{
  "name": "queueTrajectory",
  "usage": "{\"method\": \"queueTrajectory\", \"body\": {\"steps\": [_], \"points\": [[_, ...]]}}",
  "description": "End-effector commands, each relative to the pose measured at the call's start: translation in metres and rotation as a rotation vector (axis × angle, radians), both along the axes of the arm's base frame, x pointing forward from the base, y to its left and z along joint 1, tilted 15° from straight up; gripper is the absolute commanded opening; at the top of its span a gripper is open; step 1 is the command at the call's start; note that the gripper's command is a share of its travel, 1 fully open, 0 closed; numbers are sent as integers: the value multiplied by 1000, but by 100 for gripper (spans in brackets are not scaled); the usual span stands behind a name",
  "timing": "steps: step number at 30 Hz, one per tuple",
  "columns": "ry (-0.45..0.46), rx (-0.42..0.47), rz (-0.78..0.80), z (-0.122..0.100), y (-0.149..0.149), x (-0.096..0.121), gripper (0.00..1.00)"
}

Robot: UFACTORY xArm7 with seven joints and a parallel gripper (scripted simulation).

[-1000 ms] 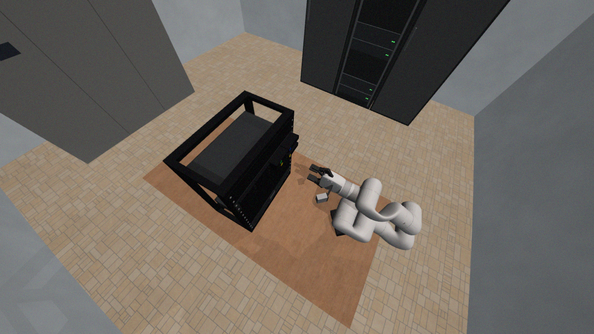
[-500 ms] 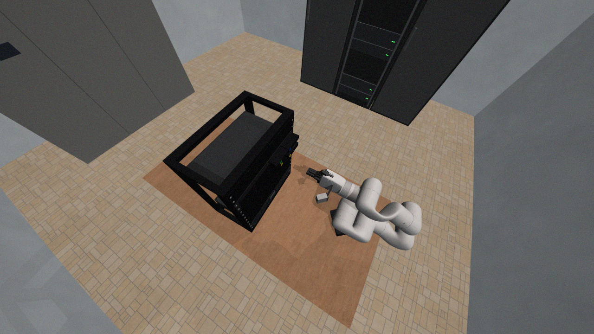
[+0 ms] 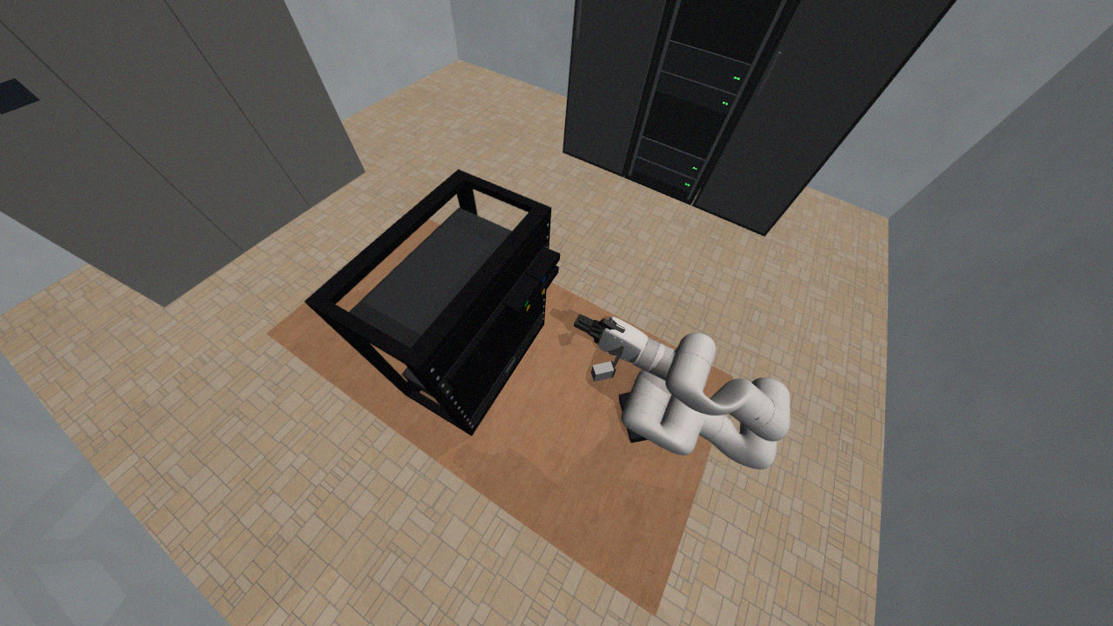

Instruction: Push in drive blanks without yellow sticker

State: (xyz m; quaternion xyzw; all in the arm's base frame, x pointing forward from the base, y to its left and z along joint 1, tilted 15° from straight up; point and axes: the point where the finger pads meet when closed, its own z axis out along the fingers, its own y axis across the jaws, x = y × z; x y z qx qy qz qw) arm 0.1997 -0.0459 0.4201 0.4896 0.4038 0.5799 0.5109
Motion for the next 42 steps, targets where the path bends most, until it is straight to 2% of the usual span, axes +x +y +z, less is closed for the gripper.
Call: {"method": "queueTrajectory", "body": {"steps": [1,6,12,18,22,32,42], "points": [[-3,0,0,1,0,-1,0],[-3,0,0,2,0,1,0],[-3,0,0,6,0,14,0],[-3,0,0,16,2,48,0],[-3,0,0,21,2,63,0],[-3,0,0,23,2,71,0],[-3,0,0,32,1,116,0]]}}
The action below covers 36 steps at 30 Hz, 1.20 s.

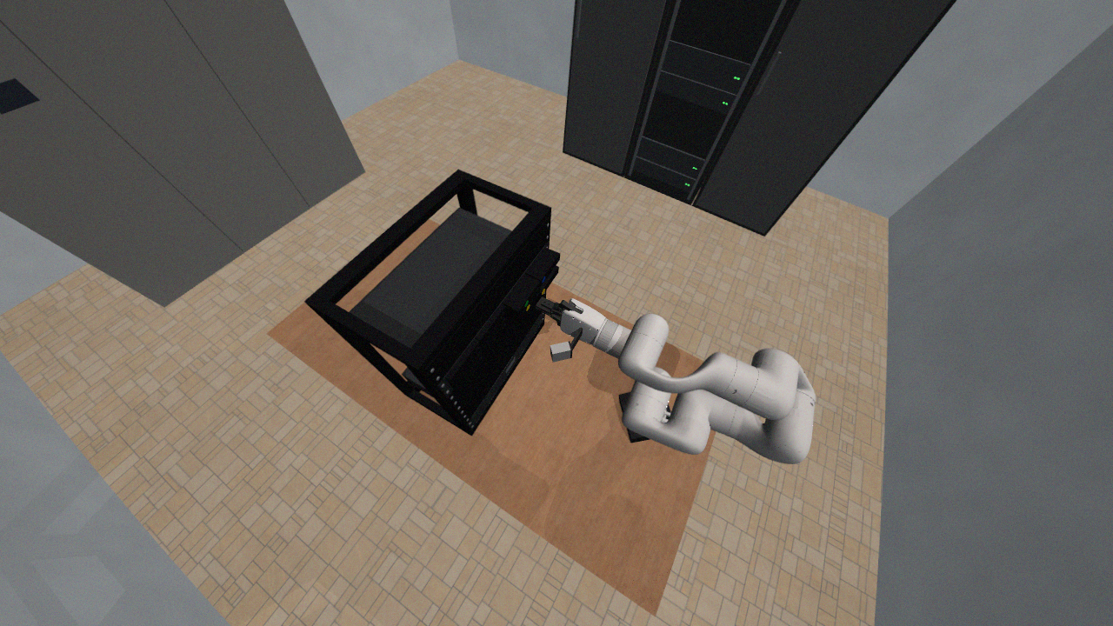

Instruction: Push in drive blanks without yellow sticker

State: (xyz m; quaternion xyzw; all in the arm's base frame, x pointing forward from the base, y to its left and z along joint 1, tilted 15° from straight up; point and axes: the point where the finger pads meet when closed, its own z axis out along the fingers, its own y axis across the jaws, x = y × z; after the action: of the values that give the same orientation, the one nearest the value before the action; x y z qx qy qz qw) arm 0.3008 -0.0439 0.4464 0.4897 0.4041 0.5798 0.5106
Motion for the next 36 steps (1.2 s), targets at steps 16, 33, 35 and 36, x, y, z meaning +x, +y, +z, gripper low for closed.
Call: {"method": "queueTrajectory", "body": {"steps": [16,33,35,36], "points": [[-3,0,-1,6,-1,18,0],[-3,0,-1,9,-2,27,0],[-3,0,-1,9,-2,28,0],[-3,0,-1,9,-2,28,0]]}}
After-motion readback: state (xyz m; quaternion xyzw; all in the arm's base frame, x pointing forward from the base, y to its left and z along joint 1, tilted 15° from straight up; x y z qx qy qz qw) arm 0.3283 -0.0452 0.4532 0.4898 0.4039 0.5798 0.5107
